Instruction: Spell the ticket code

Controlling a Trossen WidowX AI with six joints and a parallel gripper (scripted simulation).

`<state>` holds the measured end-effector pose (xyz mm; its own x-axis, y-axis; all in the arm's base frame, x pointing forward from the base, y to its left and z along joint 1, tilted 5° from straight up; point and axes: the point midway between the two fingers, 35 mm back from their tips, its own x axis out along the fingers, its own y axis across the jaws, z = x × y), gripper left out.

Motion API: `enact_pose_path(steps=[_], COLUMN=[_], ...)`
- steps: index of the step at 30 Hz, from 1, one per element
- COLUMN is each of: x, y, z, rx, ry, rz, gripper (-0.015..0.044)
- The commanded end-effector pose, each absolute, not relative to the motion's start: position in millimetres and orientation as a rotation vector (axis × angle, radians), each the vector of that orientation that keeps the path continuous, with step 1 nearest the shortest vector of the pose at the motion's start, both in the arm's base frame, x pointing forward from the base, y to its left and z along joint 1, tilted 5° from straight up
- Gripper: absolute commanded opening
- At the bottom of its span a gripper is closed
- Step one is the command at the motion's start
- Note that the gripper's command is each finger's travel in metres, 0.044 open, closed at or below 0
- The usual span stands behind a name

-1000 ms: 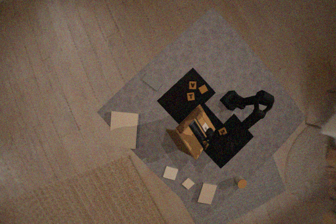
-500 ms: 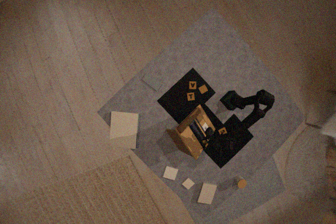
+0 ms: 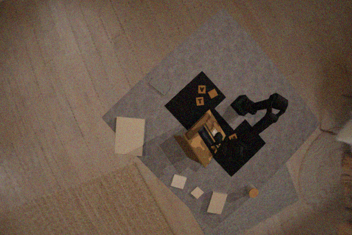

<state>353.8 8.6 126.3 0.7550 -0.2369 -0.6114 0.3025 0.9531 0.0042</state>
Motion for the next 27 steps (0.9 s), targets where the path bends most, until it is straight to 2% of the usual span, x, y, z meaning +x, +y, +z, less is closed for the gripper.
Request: enact_pose_path(steps=[1, 27], x=[352, 347], y=[6, -9], z=[126, 126], rx=[0.103, 0.102], ry=[0.652, 0.652], rz=[-0.290, -0.290], gripper=[0.0000, 0.0000])
